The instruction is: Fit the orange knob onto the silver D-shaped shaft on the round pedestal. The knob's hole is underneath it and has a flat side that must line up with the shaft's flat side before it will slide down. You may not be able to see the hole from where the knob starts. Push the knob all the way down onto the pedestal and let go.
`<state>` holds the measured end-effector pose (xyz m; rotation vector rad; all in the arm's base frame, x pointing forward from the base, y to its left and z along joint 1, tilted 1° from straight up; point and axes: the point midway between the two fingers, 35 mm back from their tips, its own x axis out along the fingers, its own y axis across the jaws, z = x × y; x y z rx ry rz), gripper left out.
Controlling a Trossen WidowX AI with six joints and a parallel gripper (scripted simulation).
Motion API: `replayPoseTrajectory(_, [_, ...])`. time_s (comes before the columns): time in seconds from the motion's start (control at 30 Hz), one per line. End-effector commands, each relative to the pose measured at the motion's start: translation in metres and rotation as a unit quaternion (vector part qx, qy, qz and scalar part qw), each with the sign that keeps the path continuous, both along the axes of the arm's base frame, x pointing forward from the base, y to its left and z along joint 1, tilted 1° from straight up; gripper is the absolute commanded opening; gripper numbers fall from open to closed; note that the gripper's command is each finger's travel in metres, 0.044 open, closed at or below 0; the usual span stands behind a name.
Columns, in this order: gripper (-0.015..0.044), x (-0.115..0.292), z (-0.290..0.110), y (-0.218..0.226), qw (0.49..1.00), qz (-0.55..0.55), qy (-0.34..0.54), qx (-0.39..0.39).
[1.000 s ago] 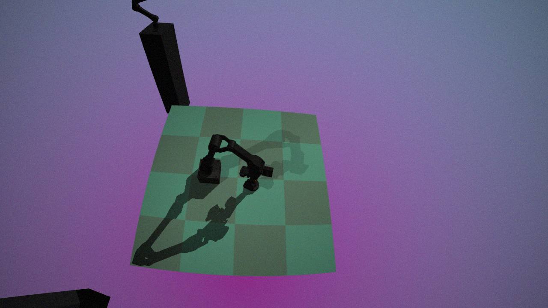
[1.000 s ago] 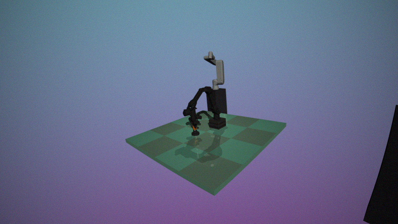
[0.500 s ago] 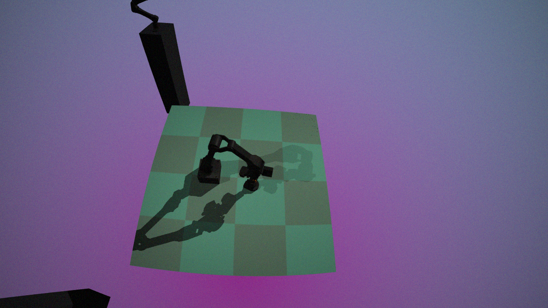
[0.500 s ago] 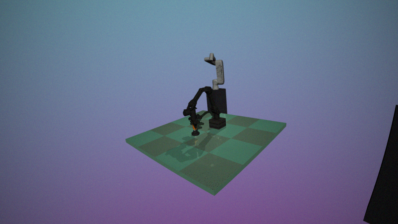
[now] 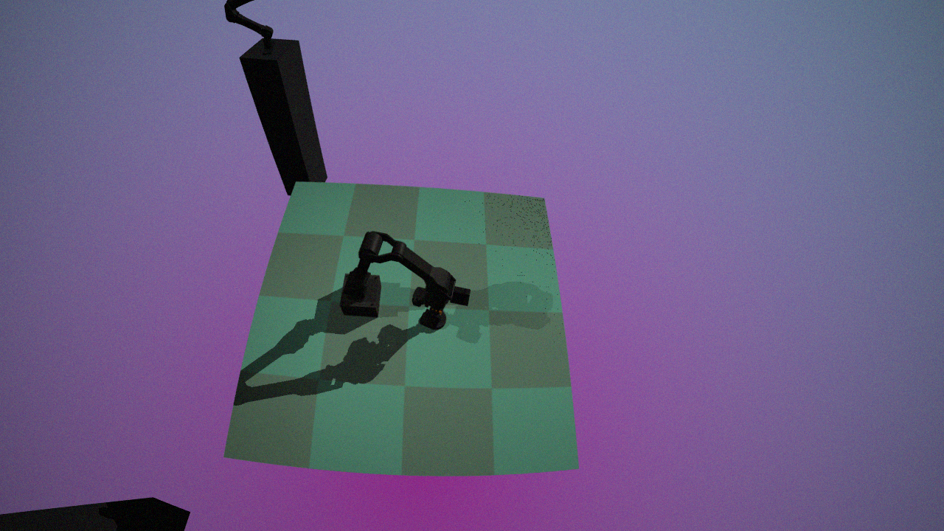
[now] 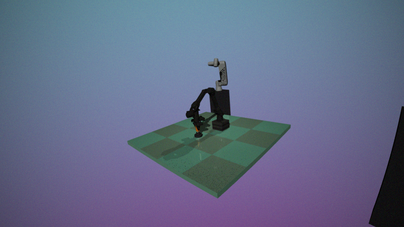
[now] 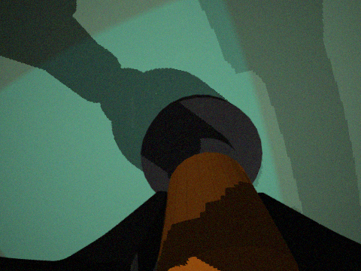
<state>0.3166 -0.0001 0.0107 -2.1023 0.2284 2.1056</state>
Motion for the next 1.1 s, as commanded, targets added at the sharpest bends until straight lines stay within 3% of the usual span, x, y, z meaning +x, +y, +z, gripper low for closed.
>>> replayPoseTrajectory(0.0, [0.0000,0.0002,-0.0012,-0.0004,1.000,0.002,-0.001,-0.002])
replayPoseTrajectory(1.07, [0.0000,0.0006,-0.0040,-0.0008,1.000,0.019,-0.001,-0.002])
